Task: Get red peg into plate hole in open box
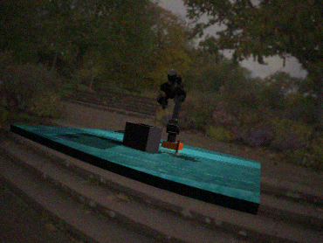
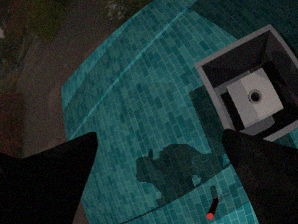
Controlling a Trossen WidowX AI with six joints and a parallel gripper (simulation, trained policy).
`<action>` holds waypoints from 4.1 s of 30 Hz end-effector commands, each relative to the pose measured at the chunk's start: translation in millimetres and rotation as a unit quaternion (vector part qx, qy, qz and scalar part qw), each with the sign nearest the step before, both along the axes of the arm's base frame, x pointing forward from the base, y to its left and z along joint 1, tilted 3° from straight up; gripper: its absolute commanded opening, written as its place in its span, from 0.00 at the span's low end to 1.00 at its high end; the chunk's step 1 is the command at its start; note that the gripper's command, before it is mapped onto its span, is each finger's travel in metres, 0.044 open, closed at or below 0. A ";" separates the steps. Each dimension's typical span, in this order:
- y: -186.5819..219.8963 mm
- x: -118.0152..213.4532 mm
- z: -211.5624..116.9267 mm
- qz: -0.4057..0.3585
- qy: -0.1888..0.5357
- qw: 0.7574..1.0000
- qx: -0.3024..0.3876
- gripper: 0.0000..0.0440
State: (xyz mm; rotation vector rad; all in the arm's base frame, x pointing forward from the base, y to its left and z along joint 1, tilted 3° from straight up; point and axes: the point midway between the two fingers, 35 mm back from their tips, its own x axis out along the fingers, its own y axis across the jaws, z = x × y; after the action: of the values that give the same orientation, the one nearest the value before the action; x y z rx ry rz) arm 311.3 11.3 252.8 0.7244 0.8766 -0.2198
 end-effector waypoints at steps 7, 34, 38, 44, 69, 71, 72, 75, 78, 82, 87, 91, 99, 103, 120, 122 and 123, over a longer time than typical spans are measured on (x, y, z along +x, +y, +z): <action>33.5 -33.0 -35.3 -0.031 0.115 0.990 0.074 1.00; 79.0 -112.6 -113.1 -0.210 0.371 0.898 0.111 1.00; 80.1 -119.1 -124.3 -0.230 0.387 0.887 0.100 1.00; 78.1 -124.5 -147.1 -0.256 0.402 0.875 0.084 1.00; 71.2 -127.8 -222.3 -0.317 0.398 0.858 0.072 0.74; 72.4 -126.2 -226.8 -0.315 0.398 0.858 0.074 0.63; 73.1 -125.4 -228.7 -0.314 0.399 0.858 0.075 0.57; 75.3 -122.8 -233.5 -0.309 0.400 0.860 0.077 0.40; 77.5 -120.2 -237.2 -0.301 0.399 0.862 0.079 0.23; 80.0 -116.9 -239.5 -0.291 0.398 0.866 0.082 0.04; 80.9 -109.0 -228.7 -0.295 0.382 0.869 0.105 0.03; 81.8 -105.2 -219.3 -0.297 0.372 0.871 0.122 0.02; 82.2 -94.8 -194.3 -0.291 0.346 0.879 0.153 0.00; 80.7 -88.7 -178.8 -0.285 0.330 0.885 0.165 0.00; 46.5 -63.8 -104.8 -0.270 0.252 0.915 0.164 0.00; 39.6 -61.5 -97.9 -0.273 0.245 0.917 0.160 0.00; 36.1 -60.4 -94.8 -0.274 0.242 0.917 0.157 0.00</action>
State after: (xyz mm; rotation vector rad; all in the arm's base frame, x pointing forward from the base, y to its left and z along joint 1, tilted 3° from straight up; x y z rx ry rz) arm 249.1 54.1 151.2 1.2528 1.1991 -0.7985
